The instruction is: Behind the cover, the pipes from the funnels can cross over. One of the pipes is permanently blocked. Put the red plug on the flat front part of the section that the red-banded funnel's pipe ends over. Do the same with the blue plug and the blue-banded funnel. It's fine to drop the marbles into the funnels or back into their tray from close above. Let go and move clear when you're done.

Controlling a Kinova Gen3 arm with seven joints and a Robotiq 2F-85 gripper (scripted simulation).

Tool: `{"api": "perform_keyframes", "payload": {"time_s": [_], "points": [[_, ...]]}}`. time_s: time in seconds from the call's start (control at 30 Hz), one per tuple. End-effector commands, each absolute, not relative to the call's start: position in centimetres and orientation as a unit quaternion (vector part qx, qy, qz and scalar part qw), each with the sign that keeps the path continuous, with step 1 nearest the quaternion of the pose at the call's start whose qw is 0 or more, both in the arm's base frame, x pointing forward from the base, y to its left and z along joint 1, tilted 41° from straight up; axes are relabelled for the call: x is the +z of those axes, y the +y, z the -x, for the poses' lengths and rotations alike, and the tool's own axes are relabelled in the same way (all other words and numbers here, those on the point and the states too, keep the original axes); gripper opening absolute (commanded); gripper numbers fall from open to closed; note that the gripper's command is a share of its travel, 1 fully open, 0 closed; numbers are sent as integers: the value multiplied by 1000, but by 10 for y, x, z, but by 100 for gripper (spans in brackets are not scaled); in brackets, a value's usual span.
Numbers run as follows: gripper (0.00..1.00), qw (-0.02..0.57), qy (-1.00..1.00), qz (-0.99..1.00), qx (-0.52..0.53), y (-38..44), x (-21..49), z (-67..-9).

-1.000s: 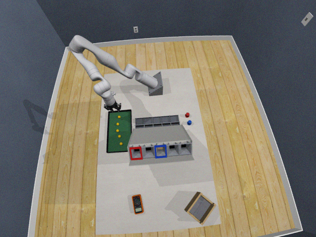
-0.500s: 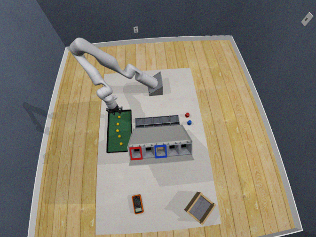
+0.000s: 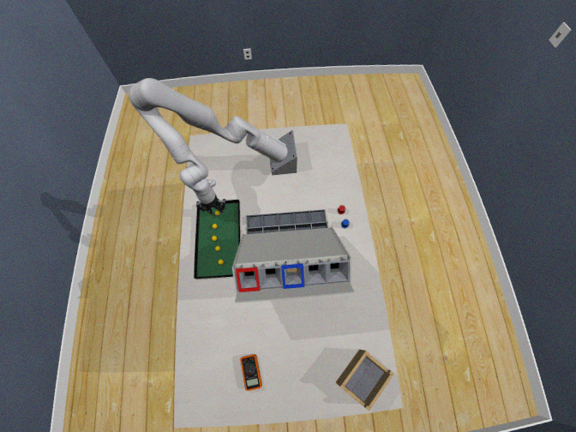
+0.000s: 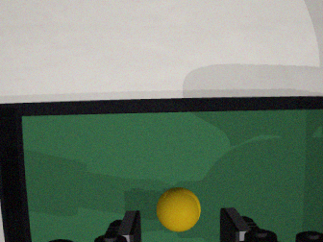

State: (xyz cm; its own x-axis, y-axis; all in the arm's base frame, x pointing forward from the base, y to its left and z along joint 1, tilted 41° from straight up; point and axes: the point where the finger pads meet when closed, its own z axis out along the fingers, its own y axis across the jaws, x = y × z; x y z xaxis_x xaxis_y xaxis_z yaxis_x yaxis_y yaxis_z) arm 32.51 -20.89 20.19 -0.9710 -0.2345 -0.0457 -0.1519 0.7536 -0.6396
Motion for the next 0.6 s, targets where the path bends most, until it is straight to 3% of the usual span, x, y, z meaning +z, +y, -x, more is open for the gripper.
{"api": "perform_keyframes", "payload": {"time_s": [0.0, 0.57], "points": [[50, 63, 935, 101, -335, -210, 200, -325], [50, 61, 934, 103, -336, -210, 200, -325]]}}
